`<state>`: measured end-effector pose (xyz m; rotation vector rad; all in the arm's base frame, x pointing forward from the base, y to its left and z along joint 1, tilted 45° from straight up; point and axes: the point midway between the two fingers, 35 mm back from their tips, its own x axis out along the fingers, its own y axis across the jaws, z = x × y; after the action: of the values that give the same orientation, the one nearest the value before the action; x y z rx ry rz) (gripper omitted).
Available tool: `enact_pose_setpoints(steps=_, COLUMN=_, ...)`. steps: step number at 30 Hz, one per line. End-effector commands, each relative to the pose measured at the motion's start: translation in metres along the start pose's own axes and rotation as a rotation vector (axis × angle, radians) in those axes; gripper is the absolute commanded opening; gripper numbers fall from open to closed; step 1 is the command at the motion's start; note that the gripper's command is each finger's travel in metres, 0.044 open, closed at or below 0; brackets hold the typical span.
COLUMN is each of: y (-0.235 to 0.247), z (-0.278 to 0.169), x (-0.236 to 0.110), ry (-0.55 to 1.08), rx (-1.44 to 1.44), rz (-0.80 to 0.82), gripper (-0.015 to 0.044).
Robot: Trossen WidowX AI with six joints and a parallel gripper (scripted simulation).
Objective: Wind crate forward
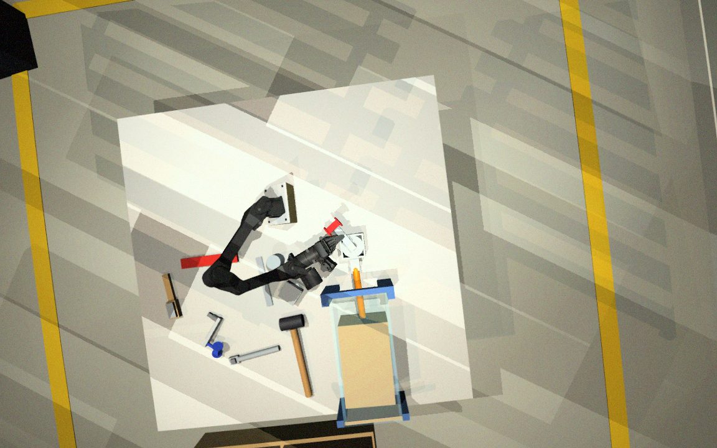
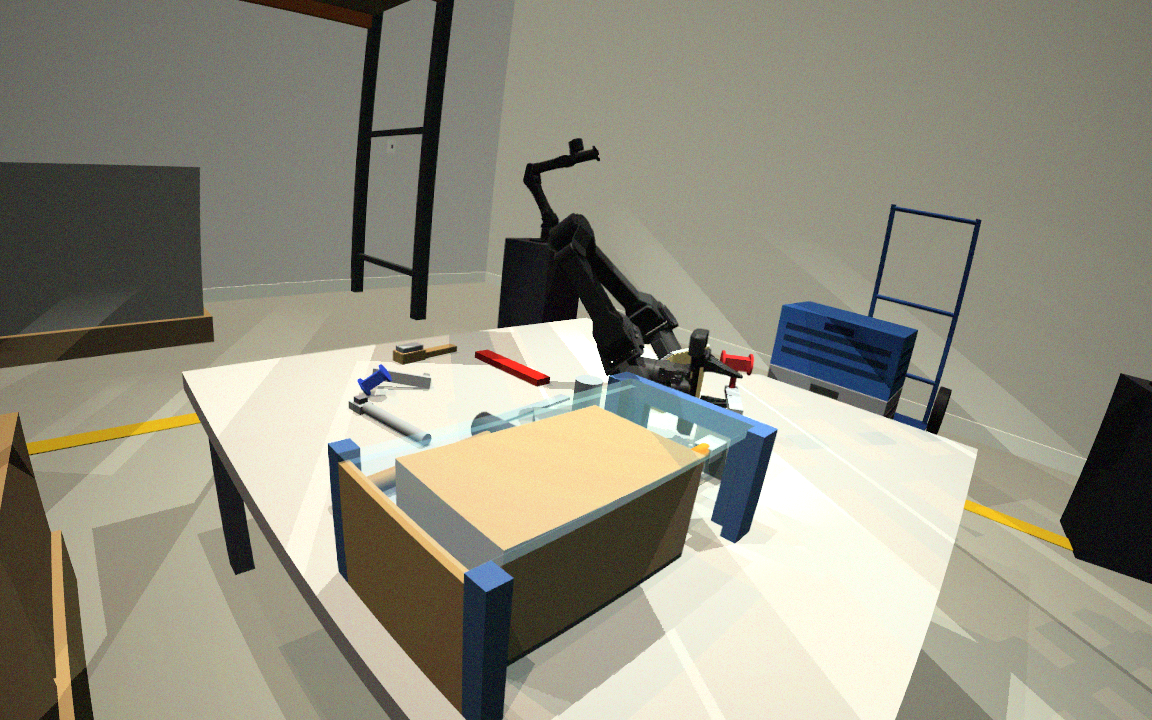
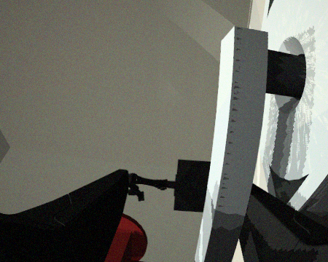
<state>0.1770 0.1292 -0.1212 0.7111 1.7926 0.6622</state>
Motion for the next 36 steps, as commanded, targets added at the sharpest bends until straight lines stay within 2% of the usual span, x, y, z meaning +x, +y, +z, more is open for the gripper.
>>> enact_pose_setpoints(steps=1, y=-0.007, z=0.002, x=0.001, ry=-0.005, rx=-0.006, rz=-0.027, gripper=0.0240)
enact_pose_setpoints(steps=28, y=0.000, z=0.000, x=0.000, ry=0.000, rx=0.001, rz=0.001, gripper=0.0240)
enact_pose_setpoints(steps=32, y=-0.001, z=0.005, x=-0.021, ry=-0.006, rx=0.004, rz=-0.008, gripper=0.0240)
enact_pose_setpoints(steps=36, y=-0.001, z=0.006, x=-0.071, ry=-0.007, rx=0.006, rz=-0.013, gripper=0.0240)
